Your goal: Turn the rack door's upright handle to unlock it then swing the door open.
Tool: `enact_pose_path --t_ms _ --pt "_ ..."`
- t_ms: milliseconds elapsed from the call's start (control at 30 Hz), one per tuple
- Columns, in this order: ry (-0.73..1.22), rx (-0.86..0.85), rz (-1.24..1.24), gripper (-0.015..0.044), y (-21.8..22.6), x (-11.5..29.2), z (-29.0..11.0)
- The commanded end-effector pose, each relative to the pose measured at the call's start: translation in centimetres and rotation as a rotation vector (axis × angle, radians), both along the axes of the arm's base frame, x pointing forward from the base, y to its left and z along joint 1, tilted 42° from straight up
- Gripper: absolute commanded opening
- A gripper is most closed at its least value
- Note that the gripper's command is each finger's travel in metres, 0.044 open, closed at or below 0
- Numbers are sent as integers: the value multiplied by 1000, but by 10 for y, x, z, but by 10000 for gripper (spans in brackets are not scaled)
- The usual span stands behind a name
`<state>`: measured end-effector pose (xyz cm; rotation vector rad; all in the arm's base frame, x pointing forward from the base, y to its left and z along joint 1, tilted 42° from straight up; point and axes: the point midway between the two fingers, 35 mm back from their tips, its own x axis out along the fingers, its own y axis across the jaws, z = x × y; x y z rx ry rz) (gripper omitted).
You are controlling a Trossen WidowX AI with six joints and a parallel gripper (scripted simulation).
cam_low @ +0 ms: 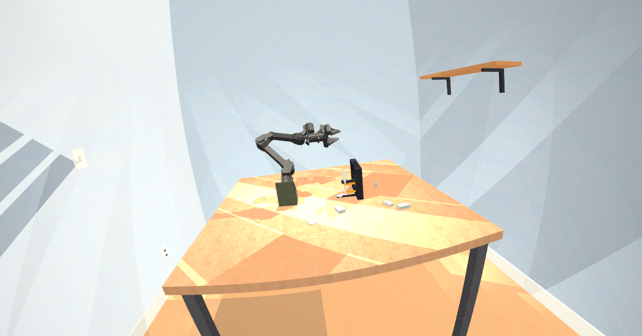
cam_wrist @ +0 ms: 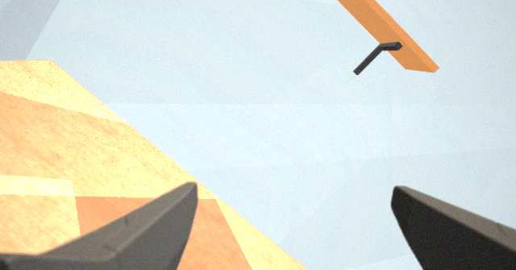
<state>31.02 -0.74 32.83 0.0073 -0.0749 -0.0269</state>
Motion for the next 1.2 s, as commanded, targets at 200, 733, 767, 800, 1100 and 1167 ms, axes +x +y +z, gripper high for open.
enact_pose_path --t_ms 200,733,767,800,1100,1167 --pt "152 -41 0 283 -9 19 -23" --pt "584 -79 44 283 -40 51 -95" --pt "610 -77 49 283 -42 52 -99" --pt "635 -75 54 283 -44 53 -104" --pt "857 -32 110 283 -62 54 -142" --pt "903 -17 125 283 -65 53 -150"
